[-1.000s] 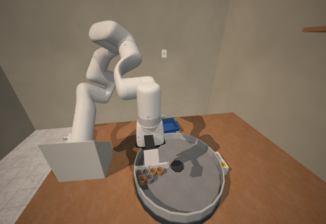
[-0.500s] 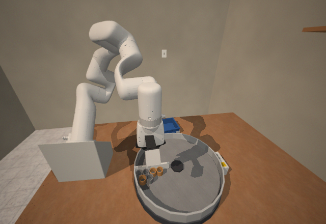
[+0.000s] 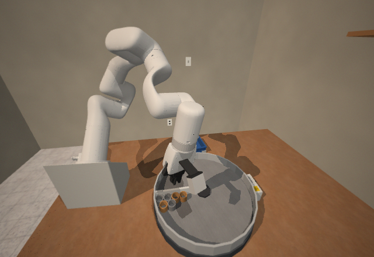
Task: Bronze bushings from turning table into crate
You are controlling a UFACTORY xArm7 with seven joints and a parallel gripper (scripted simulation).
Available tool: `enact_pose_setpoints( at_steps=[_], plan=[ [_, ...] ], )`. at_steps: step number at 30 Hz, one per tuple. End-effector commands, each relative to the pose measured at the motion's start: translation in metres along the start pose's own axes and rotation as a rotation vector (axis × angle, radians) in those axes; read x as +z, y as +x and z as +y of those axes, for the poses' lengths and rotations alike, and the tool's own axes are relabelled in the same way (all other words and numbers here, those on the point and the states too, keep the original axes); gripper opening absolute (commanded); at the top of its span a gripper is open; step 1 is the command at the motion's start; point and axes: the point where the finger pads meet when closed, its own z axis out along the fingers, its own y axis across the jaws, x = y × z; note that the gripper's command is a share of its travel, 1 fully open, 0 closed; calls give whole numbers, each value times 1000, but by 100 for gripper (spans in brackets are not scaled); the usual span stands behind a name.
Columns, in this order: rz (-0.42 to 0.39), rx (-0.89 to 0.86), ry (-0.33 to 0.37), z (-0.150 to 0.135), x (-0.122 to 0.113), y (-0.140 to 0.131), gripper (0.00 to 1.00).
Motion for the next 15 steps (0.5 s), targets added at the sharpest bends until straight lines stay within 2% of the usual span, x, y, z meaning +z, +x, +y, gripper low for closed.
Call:
enact_pose_setpoints(
  at_steps=[1, 10, 12, 15],
  plan=[
    [-38, -151, -54, -5, 4, 2, 13],
    [-115, -465, -168, -15, 14, 5, 13],
    [-115, -465, -168, -15, 14, 5, 13],
    [-149, -607, -220, -19, 19, 7, 13]
  ],
)
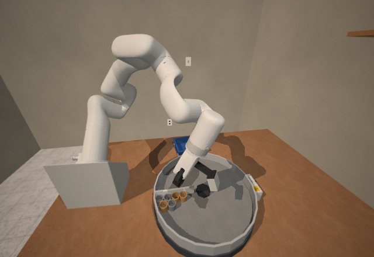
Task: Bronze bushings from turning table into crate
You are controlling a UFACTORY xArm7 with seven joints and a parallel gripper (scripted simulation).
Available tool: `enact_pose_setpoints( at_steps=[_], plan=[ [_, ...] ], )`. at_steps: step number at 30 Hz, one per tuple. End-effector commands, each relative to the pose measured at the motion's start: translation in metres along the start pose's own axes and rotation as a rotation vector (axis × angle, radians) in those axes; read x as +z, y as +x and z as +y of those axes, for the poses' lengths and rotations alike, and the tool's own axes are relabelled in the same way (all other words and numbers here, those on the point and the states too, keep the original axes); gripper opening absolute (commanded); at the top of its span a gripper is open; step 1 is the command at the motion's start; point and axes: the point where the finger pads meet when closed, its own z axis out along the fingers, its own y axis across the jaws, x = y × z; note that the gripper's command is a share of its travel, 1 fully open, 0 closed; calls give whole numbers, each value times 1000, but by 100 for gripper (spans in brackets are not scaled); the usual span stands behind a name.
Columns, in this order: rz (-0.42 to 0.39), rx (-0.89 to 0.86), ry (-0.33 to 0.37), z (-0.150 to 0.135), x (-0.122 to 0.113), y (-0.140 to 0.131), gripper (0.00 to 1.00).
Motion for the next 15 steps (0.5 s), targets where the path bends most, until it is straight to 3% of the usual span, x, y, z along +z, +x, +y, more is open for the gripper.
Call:
enact_pose_setpoints(
  at_steps=[1, 15],
  plan=[
    [-36, -152, -55, -3, 2, 5, 13],
    [-143, -593, -216, -15, 14, 18, 13]
  ],
)
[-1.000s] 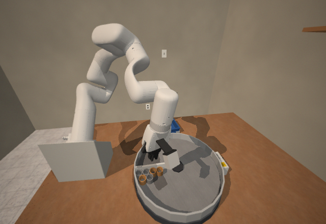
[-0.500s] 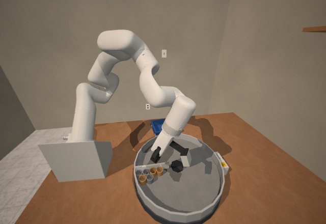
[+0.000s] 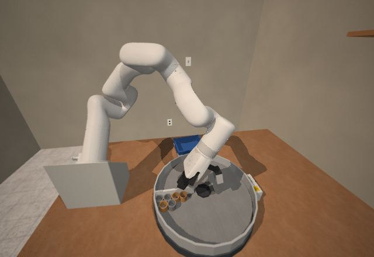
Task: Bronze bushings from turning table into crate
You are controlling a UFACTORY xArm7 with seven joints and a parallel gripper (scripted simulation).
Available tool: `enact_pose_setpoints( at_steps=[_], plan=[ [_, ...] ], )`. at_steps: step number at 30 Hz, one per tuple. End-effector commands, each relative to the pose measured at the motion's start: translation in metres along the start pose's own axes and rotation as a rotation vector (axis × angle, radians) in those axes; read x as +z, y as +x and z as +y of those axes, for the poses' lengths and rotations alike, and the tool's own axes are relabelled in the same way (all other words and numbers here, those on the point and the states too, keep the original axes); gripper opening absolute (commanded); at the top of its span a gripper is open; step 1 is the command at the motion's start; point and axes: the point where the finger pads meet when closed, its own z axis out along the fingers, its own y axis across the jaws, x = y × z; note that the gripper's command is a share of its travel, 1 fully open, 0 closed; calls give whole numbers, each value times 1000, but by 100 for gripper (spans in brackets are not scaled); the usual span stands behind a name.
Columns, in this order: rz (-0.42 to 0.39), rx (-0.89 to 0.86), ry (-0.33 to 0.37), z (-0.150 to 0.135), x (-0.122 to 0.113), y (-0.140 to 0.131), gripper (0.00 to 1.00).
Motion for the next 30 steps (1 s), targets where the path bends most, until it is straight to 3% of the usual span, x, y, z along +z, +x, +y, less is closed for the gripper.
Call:
enact_pose_setpoints(
  at_steps=[1, 12, 30],
  plan=[
    [-27, -128, -49, 1, 0, 4, 13],
    [-101, -427, -159, -3, 6, 17, 13],
    [-107, -450, -167, -4, 6, 18, 13]
  ],
)
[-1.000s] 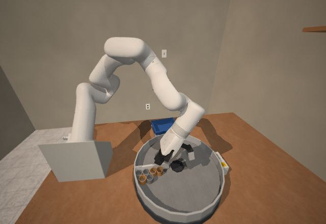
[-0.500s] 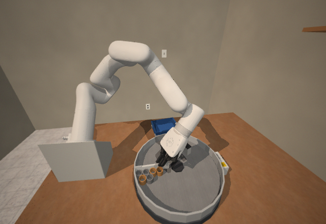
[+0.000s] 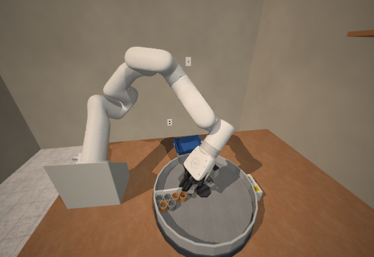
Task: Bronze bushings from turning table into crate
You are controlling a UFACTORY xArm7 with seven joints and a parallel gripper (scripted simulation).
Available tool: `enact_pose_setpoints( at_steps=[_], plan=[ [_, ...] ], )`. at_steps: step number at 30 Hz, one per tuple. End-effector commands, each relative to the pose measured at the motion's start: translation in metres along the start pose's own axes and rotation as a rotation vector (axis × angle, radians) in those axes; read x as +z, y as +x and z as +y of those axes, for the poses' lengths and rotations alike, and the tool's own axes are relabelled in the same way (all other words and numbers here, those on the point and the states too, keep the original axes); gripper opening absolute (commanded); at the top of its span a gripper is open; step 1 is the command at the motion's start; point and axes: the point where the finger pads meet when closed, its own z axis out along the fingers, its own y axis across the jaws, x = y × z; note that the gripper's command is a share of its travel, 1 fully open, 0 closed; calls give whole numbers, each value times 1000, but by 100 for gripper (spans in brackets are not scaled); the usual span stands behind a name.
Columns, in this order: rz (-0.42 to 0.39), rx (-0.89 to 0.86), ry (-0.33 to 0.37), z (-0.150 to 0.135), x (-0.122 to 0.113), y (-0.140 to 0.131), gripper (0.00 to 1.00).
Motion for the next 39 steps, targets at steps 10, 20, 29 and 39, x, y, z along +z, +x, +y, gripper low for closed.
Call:
enact_pose_setpoints(
  at_steps=[10, 20, 29, 39],
  plan=[
    [4, 3, -5, 4, 0, -3, 13],
    [4, 3, -5, 4, 0, -3, 13],
    [4, 3, -5, 4, 16, 11, 13],
    [4, 3, -5, 4, 16, 11, 13]
  ],
)
